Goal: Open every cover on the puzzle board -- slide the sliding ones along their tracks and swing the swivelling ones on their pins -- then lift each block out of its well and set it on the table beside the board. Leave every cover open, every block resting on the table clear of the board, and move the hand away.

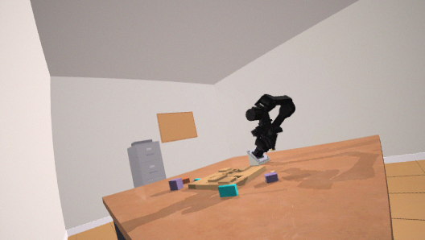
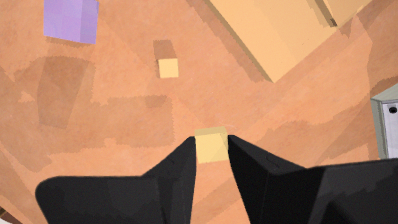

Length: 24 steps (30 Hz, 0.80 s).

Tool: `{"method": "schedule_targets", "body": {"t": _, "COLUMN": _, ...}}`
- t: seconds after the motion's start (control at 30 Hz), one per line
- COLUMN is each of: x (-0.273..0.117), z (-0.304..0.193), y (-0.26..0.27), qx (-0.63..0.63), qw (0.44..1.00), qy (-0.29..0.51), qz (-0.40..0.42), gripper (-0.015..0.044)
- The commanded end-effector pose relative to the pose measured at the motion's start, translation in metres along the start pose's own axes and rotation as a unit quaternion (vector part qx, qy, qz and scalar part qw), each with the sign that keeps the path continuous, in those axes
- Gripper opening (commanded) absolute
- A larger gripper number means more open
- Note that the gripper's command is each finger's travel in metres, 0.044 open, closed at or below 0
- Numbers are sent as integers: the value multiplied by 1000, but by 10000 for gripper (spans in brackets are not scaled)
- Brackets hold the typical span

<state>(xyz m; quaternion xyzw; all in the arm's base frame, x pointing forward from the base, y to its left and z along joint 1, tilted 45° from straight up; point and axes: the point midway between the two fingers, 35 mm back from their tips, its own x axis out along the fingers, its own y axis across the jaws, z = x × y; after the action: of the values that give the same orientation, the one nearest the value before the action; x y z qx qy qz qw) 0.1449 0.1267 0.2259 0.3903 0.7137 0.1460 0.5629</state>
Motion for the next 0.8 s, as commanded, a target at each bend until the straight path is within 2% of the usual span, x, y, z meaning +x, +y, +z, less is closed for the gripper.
{"method": "schedule_targets", "body": {"t": 0.0, "x": 6, "z": 0, "y": -2, "qx": 2, "qw": 1000, "qy": 0, "qz": -4, "gripper": 80}}
{"method": "schedule_targets", "body": {"t": 0.77, "x": 44, "z": 5, "y": -3, "qx": -5, "qw": 1000, "qy": -4, "qz": -15, "gripper": 80}}
